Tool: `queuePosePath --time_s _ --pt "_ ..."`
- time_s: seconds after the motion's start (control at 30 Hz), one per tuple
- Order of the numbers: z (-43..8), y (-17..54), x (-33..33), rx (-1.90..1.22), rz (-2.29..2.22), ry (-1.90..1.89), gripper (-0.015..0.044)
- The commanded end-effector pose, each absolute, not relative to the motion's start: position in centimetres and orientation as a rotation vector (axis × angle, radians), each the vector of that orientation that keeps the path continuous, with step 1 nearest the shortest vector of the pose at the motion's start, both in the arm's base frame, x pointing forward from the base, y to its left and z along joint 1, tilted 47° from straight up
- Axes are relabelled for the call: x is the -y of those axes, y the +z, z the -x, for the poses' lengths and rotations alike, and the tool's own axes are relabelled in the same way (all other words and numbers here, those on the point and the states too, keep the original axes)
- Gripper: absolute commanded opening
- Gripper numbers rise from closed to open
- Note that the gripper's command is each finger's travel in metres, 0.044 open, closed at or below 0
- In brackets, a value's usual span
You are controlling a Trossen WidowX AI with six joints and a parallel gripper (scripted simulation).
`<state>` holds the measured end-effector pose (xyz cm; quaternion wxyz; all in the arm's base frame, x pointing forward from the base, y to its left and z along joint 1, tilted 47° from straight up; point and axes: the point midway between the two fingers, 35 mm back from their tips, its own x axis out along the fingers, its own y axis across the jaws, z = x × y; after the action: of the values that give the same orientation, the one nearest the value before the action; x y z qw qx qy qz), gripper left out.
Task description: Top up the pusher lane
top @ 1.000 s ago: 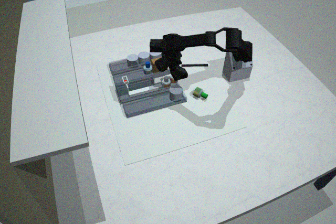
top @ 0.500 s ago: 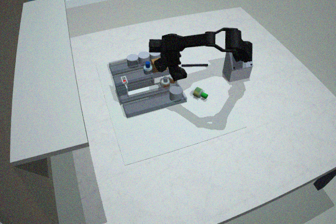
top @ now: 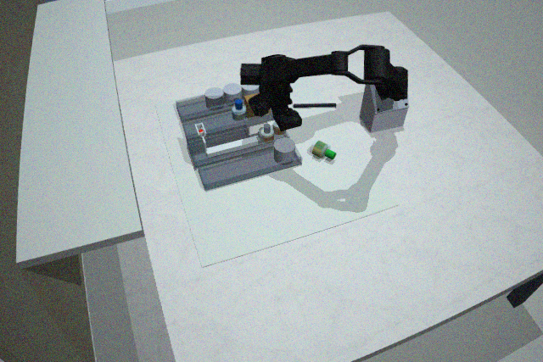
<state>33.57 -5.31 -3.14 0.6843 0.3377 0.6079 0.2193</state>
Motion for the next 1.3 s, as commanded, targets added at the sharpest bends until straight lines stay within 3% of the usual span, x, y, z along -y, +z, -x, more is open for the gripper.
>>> queuePosePath --time_s 0.0,1.27 --pt "-34.28 -2.86 5.53 -1.334 -0.753 0.494 0.0000" --pt "-34.59 -2.94 5.49 -1.334 -0.752 0.494 0.0000"
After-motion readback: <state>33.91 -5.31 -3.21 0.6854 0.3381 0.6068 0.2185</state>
